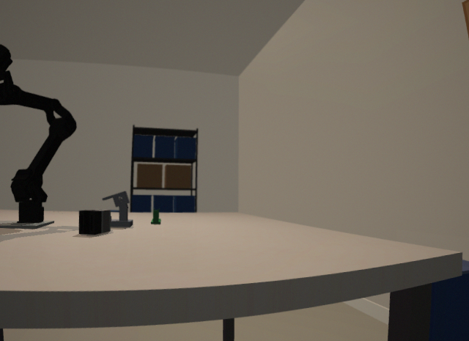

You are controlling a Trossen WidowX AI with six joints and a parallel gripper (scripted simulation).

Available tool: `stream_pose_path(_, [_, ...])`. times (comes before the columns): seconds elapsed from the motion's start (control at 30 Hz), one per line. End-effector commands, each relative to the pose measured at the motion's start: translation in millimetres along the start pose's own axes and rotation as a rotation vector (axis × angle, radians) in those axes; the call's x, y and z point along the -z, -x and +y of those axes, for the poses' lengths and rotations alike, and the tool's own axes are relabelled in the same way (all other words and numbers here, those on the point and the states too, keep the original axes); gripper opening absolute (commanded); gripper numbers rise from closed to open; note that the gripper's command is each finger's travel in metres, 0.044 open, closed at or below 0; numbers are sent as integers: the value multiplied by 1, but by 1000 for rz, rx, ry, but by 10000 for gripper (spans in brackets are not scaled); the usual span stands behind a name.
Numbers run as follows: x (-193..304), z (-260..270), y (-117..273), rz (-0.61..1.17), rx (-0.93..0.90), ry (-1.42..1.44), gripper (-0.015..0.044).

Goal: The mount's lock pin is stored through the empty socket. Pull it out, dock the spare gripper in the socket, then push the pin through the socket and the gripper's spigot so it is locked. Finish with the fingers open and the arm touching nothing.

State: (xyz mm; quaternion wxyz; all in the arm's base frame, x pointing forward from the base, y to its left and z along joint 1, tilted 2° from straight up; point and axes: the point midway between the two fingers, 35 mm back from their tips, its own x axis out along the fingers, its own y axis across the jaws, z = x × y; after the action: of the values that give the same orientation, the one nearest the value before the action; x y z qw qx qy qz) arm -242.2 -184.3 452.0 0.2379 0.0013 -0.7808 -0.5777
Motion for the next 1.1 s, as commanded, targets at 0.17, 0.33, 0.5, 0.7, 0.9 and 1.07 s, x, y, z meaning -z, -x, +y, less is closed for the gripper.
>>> stream_pose_path(0.17, [137,-52,56,529,205,442,300])
stream_pose_path(0.33, [196,-69,114,840,202,671,300])
stream_pose_path(0.5, [239,-79,185,1158,122,902,300])
stream_pose_path(0.7, [266,-83,280,1534,-85,1155,300])
stream_pose_path(0.9, [265,-77,379,1889,-424,1363,300])
stream_pose_path(1.07, [241,-67,458,2146,-815,1484,300])
